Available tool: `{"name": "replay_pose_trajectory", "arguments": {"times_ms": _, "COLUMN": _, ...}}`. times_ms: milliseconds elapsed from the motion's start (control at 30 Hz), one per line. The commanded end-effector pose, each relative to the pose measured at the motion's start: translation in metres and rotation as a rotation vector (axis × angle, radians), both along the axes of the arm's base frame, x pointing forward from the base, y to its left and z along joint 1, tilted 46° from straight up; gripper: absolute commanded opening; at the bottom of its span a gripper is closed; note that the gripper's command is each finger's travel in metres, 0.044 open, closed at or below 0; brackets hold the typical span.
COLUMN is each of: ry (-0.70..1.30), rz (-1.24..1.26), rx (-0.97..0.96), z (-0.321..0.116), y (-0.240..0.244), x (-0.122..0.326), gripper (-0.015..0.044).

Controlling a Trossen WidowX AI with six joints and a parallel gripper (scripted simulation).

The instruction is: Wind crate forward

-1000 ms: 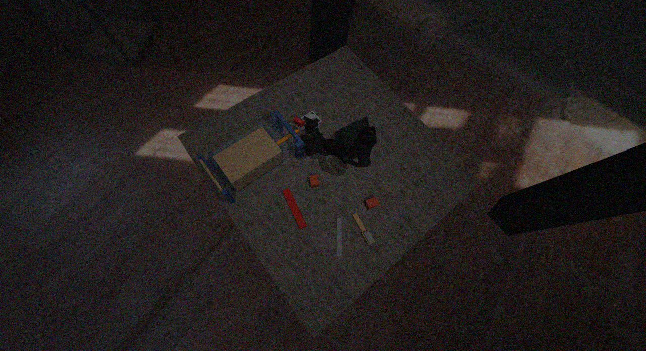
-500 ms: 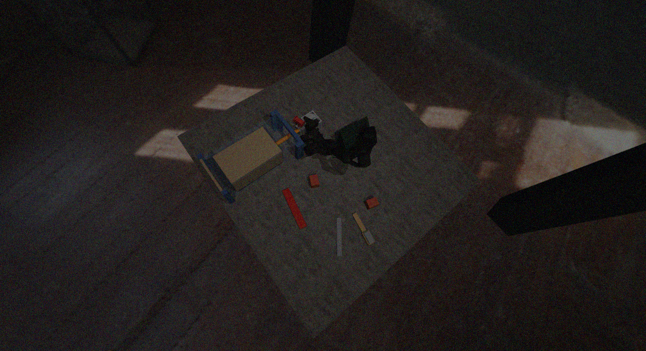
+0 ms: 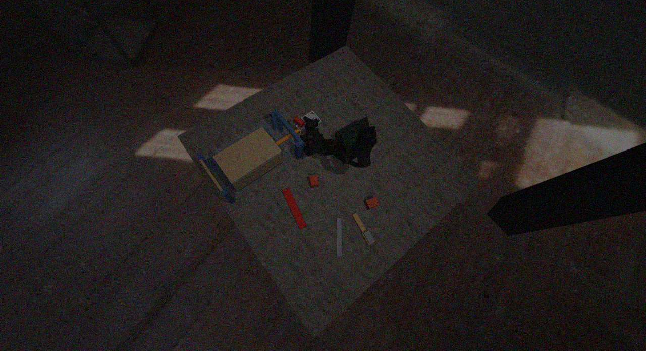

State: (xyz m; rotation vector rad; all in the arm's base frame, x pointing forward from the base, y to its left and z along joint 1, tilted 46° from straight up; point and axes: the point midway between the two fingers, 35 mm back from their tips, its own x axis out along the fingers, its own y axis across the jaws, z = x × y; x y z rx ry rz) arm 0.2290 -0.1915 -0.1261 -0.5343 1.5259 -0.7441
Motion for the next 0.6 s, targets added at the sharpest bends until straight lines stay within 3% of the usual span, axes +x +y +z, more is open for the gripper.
{"name": "replay_pose_trajectory", "arguments": {"times_ms": 0, "ry": -0.006, "rz": -0.002, "rx": 0.014, "z": -0.0042, "y": 0.0027, "x": 0.0000, "gripper": 0.0240}}
{"name": "replay_pose_trajectory", "arguments": {"times_ms": 567, "ry": 0.000, "rz": 0.000, "rx": -0.001, "z": 0.0041, "y": -0.0038, "x": -0.0010, "gripper": 0.0240}}
